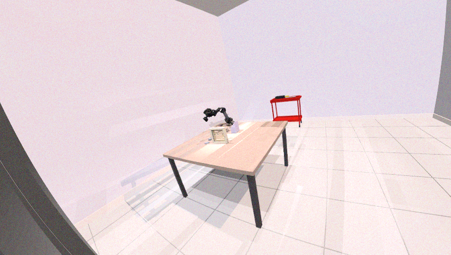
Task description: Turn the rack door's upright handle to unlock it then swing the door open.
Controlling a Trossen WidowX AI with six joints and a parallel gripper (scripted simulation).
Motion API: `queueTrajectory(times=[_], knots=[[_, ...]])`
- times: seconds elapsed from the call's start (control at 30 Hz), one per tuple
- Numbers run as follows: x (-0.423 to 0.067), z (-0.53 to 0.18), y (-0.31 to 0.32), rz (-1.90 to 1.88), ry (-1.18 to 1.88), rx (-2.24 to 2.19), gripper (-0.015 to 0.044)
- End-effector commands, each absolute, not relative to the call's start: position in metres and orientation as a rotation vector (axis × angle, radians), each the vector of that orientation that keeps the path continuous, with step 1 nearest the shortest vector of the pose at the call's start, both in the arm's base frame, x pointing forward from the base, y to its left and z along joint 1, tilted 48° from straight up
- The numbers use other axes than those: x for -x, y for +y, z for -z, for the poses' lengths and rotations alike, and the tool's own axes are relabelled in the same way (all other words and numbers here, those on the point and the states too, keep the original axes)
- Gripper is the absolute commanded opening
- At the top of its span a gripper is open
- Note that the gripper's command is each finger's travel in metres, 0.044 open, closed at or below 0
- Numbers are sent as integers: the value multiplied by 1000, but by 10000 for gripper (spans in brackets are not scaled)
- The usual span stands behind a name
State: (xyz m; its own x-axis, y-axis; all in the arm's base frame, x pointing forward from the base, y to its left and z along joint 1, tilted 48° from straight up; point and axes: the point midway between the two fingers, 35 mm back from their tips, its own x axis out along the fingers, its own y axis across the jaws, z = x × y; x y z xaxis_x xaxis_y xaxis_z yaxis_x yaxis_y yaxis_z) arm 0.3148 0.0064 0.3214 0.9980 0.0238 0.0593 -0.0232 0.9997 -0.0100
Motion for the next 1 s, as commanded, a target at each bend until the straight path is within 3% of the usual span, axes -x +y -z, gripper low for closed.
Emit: queueTrajectory(times=[0.0, 0.13, 0.97], knots=[[-315, -321, 7, -23, -57, 9, 374], [-322, -313, 9, -22, -5, -8, 287], [-372, -202, 48, 80, 624, -101, 287]])
